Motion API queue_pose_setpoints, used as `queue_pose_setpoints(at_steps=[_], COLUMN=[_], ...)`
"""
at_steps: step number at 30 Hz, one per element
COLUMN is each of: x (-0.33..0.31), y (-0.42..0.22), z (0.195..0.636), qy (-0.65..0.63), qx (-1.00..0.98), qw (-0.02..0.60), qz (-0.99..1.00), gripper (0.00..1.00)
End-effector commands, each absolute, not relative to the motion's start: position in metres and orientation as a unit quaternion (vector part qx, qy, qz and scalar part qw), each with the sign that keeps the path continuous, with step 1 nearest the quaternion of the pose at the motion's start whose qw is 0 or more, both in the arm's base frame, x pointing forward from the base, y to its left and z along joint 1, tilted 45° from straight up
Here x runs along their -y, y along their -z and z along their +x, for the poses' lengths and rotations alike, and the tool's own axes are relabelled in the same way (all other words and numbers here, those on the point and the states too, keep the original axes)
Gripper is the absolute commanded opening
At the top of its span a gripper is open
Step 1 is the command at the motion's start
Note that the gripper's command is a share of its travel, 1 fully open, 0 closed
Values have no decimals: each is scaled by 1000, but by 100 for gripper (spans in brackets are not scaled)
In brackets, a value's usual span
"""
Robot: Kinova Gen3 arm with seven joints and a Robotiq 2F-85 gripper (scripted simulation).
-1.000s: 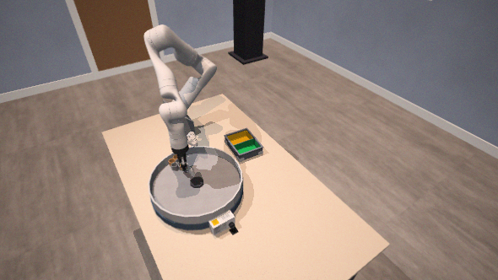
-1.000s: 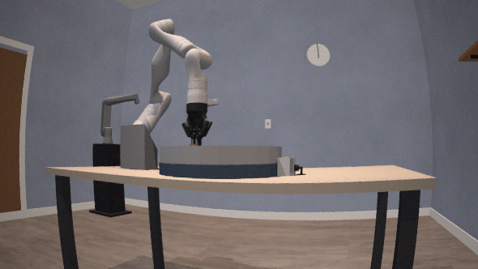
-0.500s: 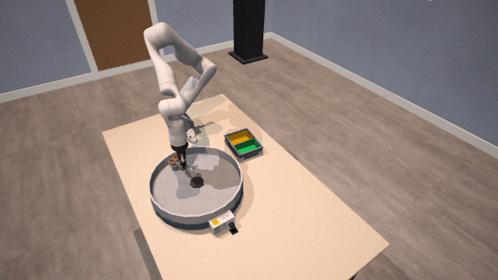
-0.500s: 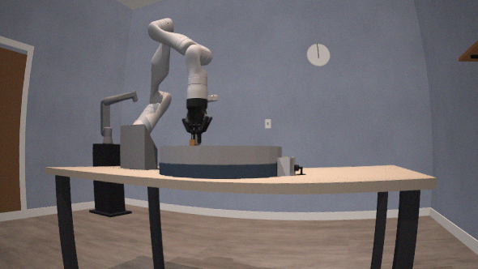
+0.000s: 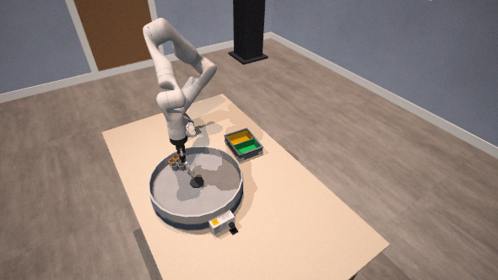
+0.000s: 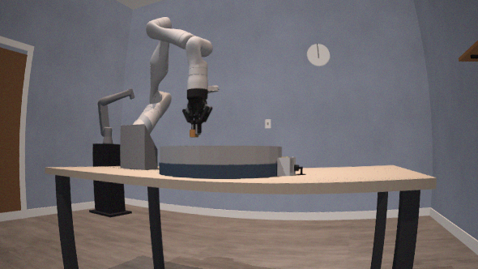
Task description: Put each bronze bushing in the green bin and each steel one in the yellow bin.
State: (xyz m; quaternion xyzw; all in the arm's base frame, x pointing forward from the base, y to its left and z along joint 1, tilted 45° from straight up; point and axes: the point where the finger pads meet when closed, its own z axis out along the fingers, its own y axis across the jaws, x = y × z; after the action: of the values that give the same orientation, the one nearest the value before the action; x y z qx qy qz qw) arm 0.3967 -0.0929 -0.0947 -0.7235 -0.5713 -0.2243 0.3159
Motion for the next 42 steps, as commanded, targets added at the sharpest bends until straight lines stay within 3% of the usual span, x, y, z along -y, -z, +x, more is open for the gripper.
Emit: queue_pose_setpoints(at_steps=[1, 12, 42], x=[105, 105, -48], y=[86, 86, -68], z=[399, 399, 389], qy=[227, 227, 227], qx=[571, 571, 570], qw=[312, 312, 312], qz=[-724, -724, -725], gripper=[0, 0, 0])
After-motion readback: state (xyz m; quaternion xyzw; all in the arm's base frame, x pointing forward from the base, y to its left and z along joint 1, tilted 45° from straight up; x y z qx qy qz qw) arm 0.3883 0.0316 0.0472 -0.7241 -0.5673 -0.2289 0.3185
